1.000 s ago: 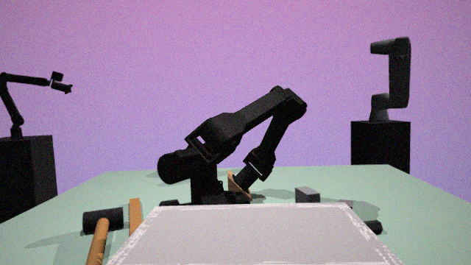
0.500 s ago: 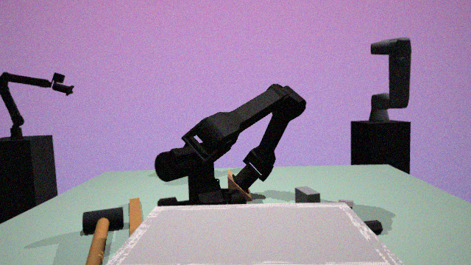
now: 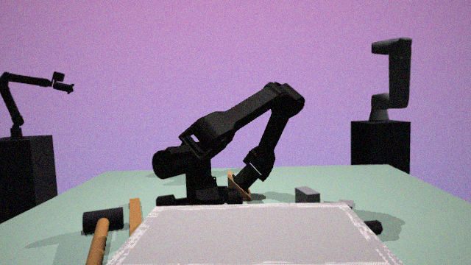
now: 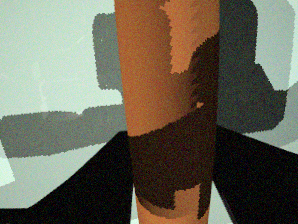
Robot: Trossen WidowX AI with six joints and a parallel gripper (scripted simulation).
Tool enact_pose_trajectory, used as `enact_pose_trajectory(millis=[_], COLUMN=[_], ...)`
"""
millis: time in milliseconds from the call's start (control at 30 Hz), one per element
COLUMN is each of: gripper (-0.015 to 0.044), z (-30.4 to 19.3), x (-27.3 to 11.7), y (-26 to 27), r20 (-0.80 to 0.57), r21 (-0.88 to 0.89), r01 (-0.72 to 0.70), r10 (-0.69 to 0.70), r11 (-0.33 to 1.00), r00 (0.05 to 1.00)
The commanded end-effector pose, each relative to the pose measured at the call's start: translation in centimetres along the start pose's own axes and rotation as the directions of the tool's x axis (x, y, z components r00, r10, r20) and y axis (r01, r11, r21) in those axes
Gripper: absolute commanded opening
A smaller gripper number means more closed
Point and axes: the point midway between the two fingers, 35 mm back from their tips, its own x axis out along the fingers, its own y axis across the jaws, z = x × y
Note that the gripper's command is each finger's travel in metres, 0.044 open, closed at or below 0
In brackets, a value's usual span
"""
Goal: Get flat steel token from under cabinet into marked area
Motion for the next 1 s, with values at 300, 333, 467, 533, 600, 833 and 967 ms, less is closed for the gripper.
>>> enact_pose_trajectory(millis=[300, 333, 467, 533, 600, 833, 967], gripper=[0.0000, 0.0000, 0.0000, 0.0000, 0.0000, 0.0000, 0.0000], z=[-2.0, -2.2, -2.9, -3.2, -3.5, -4.8, -5.5], x=[0.1, 0.1, 0.1, 0.1, 0.1, 0.1, 0.1], y=[-0.1, -0.1, -0.1, -0.2, -0.2, -0.3, -0.4], r20=[-0.002, -0.002, -0.003, -0.003, -0.003, -0.003, -0.004], r21=[-0.003, -0.003, -0.003, -0.003, -0.002, -0.002, -0.002], r01=[-0.002, -0.002, -0.002, -0.002, -0.002, -0.002, -0.002], r10=[0.002, 0.002, 0.002, 0.002, 0.002, 0.002, 0.002], r11=[1.000, 1.000, 1.000, 1.000, 1.000, 1.000, 1.000], r00=[1.000, 1.000, 1.000, 1.000, 1.000, 1.000, 1.000])
